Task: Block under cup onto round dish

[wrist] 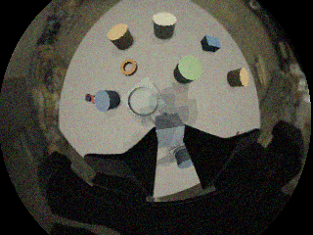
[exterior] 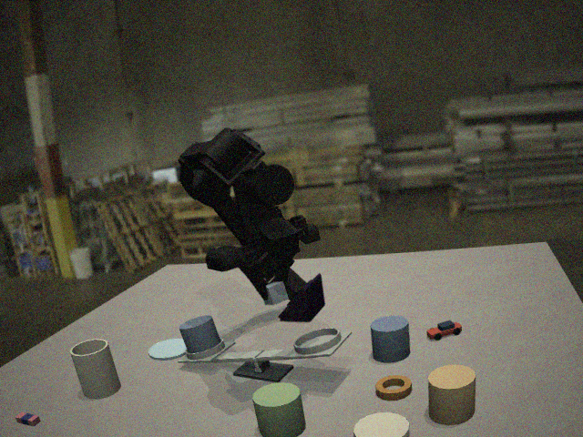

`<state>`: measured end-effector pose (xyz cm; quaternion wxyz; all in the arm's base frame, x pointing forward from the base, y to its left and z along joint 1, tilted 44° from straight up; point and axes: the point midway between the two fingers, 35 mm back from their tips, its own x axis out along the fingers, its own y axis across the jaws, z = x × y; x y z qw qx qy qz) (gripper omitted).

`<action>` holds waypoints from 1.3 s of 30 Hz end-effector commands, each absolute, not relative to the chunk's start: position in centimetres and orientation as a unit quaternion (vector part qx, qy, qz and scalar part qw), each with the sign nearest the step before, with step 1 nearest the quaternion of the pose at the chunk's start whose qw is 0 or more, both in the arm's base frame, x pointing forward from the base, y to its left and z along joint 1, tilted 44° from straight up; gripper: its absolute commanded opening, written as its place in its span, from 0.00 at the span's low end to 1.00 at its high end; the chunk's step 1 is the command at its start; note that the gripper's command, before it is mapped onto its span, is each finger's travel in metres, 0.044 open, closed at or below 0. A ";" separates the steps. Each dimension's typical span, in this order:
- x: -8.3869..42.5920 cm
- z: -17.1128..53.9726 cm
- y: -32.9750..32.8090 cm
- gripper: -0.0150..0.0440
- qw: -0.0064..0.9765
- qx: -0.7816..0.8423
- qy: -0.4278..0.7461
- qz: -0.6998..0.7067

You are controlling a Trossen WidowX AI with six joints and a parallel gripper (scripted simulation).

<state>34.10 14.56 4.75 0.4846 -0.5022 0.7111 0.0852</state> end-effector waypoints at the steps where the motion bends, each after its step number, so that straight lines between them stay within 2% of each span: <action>1: 34.8 7.0 11.2 0.25 0.492 -0.499 0.709 0.088; 19: 33.0 14.1 -1.6 0.25 0.502 -0.492 0.707 0.080; 39: 24.2 19.4 -13.1 0.25 0.472 -0.502 0.723 0.047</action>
